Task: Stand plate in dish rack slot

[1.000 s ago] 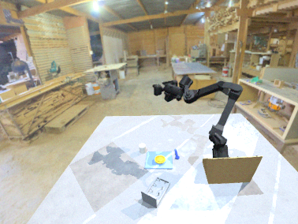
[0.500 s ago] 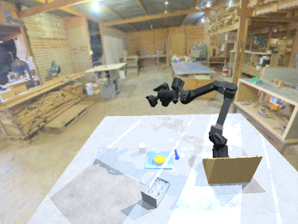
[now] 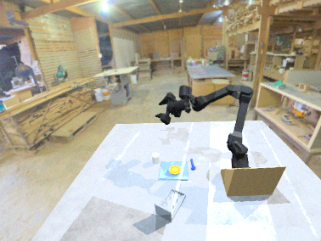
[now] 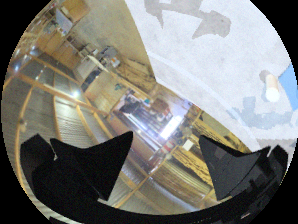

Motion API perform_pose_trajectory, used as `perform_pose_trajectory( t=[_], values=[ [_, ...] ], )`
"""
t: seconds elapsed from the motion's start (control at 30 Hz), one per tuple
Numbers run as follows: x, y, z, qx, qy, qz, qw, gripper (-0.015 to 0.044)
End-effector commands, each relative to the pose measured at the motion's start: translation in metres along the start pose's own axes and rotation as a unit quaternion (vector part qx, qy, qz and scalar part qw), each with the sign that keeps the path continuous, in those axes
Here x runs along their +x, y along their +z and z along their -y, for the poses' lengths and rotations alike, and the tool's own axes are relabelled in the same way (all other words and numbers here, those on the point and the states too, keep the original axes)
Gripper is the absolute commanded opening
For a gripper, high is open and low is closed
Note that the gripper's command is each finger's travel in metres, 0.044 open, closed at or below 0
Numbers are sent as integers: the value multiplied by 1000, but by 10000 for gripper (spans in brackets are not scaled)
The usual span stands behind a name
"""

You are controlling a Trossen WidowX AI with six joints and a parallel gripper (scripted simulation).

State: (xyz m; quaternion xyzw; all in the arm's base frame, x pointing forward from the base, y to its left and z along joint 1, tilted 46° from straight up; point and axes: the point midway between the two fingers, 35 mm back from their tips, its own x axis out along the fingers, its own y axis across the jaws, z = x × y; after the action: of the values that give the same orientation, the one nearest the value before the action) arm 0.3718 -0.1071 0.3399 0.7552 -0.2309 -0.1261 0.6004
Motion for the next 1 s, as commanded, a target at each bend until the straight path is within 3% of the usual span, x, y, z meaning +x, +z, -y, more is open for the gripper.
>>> perform_pose_trajectory(
  t=[0.0, 0.5, 0.97],
  values=[
    [5, -1, 20, -49, -35, 10, 998, 400],
    [8, 1, 88, -235, -161, 18, 958, 400],
    [-2, 8, 142, -399, -264, -1, 878, 400]
  ],
)
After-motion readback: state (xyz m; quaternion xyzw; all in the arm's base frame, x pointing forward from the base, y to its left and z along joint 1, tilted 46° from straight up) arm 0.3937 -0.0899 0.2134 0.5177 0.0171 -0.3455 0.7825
